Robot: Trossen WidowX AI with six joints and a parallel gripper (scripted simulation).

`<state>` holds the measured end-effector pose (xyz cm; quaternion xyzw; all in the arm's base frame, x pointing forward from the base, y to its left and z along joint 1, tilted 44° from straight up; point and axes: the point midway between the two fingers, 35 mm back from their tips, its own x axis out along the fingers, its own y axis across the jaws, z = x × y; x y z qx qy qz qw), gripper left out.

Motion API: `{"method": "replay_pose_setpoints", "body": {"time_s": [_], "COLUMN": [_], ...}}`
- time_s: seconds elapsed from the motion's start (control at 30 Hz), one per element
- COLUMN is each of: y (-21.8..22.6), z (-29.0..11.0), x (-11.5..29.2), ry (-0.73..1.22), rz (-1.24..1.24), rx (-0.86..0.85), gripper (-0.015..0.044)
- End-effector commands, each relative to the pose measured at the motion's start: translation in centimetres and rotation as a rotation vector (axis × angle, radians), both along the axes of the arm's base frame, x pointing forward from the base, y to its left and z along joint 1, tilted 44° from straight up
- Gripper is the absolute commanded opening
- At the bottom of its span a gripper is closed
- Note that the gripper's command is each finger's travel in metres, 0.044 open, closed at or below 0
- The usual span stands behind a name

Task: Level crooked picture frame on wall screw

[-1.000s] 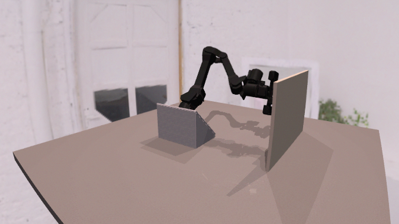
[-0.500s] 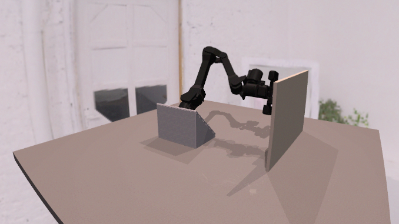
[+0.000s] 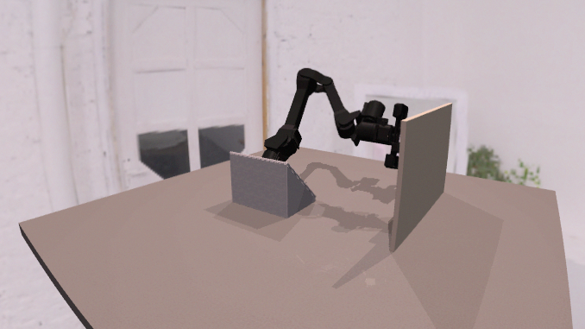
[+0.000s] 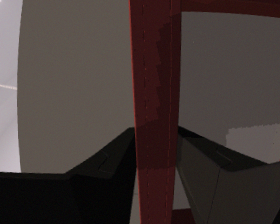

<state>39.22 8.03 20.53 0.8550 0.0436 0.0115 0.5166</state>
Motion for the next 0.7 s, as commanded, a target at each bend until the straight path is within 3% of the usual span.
{"method": "replay_pose_setpoints", "body": {"time_s": [0.0,0.67], "y": [-0.47,-0.30], "z": [0.10,-0.23], "x": [0.08,0.06], "ry": [-0.008,-0.008], "rz": [-0.010,-0.010], "rx": [-0.003,-0.003], "gripper": [0.0000,0.0000]}}
